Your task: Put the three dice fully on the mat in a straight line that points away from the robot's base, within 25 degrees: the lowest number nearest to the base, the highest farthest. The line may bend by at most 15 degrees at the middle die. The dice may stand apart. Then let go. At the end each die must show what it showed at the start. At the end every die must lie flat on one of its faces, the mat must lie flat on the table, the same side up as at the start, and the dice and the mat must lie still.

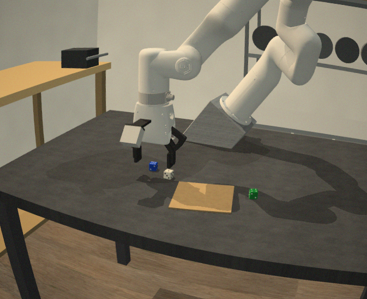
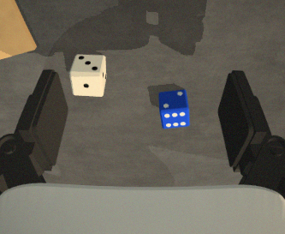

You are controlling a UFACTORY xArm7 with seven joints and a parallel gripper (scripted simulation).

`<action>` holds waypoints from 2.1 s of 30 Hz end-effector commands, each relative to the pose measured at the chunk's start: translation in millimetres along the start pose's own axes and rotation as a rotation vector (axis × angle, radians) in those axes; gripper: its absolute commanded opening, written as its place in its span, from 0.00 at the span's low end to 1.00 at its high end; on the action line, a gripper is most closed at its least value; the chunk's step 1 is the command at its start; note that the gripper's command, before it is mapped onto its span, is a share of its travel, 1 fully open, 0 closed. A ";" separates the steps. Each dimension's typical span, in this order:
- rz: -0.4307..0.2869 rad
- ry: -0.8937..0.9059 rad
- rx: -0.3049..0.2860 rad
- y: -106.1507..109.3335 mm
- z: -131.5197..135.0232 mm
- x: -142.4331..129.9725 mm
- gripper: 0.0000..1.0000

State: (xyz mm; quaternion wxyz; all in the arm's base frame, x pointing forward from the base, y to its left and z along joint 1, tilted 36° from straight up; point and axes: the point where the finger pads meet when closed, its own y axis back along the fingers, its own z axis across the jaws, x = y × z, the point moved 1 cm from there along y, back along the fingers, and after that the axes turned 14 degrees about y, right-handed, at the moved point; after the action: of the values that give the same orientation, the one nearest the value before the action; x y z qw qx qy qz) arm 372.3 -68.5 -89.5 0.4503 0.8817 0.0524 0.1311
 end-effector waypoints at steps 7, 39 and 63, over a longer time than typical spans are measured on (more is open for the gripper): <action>0.002 -0.001 -0.004 1.9 -27.2 27.4 1.00; 0.002 -0.001 -0.004 1.8 -27.9 28.0 1.00; 0.002 -0.001 -0.004 1.8 -52.5 37.9 1.00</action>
State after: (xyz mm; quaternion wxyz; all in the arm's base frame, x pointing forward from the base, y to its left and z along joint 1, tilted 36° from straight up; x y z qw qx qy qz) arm 391.5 -29.5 -60.4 0.4506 0.8815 0.0526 0.1309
